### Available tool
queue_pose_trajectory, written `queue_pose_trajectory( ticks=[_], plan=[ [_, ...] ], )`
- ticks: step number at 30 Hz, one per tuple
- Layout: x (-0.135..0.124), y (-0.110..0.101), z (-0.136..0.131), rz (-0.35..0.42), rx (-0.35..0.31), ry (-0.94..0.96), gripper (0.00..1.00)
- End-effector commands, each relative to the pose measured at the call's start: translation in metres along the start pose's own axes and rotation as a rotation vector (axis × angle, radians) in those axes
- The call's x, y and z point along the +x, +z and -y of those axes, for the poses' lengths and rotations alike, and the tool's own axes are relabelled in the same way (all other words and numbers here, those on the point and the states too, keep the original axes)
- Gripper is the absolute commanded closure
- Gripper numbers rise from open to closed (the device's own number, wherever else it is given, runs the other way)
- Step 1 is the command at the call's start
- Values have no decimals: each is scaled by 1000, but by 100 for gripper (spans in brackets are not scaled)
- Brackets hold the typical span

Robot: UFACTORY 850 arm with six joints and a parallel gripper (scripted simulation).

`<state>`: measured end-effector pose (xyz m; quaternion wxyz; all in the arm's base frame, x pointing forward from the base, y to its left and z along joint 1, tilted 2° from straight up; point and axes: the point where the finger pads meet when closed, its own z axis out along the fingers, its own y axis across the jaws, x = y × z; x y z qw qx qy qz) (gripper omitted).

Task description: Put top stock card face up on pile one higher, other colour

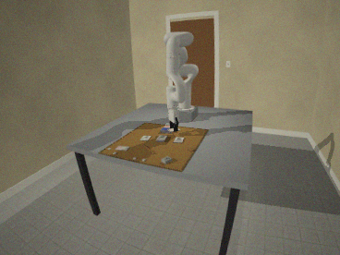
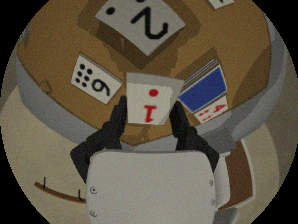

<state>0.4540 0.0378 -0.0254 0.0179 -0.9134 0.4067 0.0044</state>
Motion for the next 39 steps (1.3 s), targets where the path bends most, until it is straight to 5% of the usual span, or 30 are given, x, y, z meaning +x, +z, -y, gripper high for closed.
queue_pose_trajectory(
  ticks=[1, 39],
  plan=[
    [12, -1, 3, -2, 0, -96, 37],
    [99, -8, 26, -2, -1, -832, 37]
  ],
)
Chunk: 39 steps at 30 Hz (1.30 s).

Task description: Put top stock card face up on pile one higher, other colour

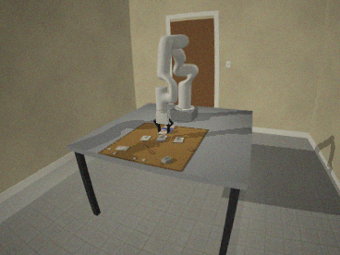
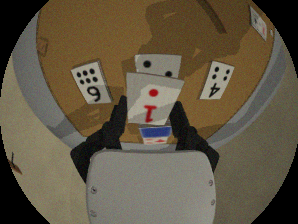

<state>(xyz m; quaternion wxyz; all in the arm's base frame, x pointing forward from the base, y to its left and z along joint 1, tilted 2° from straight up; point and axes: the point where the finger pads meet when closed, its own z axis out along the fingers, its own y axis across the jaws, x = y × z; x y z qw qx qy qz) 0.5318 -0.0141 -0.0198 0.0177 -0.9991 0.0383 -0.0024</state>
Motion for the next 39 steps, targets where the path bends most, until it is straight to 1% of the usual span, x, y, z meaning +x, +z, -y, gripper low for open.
queue_pose_trajectory(
  ticks=[1, 10, 39],
  plan=[
    [10, -1, -5, -2, 0, -82, 37],
    [17, -2, -9, -2, 0, -148, 37],
    [18, -1, -10, -2, 0, -160, 37]
  ],
)
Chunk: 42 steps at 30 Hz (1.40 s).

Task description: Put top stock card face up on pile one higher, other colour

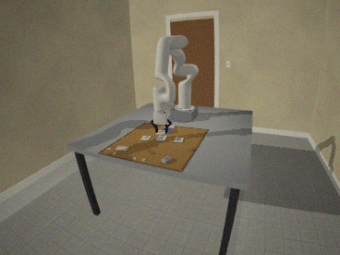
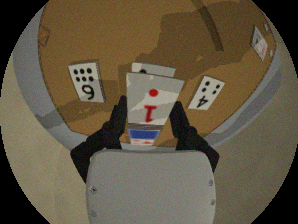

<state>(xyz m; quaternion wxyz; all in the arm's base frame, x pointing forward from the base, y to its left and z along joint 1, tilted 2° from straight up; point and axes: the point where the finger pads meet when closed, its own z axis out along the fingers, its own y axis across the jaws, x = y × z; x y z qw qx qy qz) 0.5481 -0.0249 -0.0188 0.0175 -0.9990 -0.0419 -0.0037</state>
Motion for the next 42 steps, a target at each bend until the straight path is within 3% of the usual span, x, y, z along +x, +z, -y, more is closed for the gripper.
queue_pose_trajectory(
  ticks=[1, 22, 42],
  plan=[
    [1, 1, 0, -2, 0, 0, 37],
    [2, 29, -1, -2, 0, 0, 37],
    [2, 31, -1, -2, 0, 0, 37]
  ],
)
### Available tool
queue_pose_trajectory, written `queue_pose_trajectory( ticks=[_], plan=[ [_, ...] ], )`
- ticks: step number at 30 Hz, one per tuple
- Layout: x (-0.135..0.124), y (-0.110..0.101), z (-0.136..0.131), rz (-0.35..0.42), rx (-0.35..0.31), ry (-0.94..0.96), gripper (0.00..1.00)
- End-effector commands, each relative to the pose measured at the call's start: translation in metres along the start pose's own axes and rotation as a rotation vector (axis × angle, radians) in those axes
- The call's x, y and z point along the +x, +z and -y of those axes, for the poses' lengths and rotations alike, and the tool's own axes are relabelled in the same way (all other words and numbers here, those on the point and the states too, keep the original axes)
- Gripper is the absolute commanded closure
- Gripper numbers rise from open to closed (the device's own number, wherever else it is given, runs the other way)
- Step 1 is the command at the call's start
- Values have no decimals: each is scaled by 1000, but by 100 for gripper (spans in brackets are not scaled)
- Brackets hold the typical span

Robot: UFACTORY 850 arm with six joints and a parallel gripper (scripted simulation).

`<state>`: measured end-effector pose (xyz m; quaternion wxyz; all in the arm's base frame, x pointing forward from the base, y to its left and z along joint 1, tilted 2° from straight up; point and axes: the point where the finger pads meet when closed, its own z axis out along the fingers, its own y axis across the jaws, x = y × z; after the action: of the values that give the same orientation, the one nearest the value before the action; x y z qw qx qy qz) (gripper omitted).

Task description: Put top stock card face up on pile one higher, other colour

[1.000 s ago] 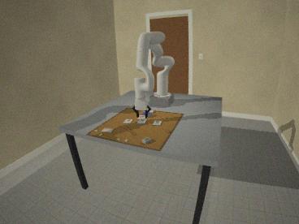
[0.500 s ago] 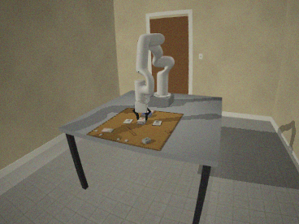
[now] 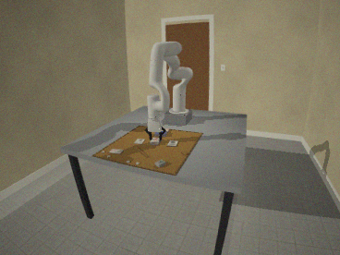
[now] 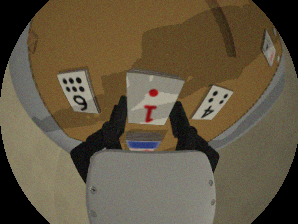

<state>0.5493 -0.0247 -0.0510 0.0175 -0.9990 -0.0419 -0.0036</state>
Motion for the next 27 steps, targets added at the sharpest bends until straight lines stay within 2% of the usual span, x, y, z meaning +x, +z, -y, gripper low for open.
queue_pose_trajectory(
  ticks=[1, 21, 22, 27],
  plan=[
    [1, -1, 0, -2, 0, 0, 37],
    [1, 5, 0, -2, 0, 0, 37],
    [1, 5, 0, -2, 0, 0, 14],
    [1, 5, 0, -2, 0, 0, 14]
  ],
)
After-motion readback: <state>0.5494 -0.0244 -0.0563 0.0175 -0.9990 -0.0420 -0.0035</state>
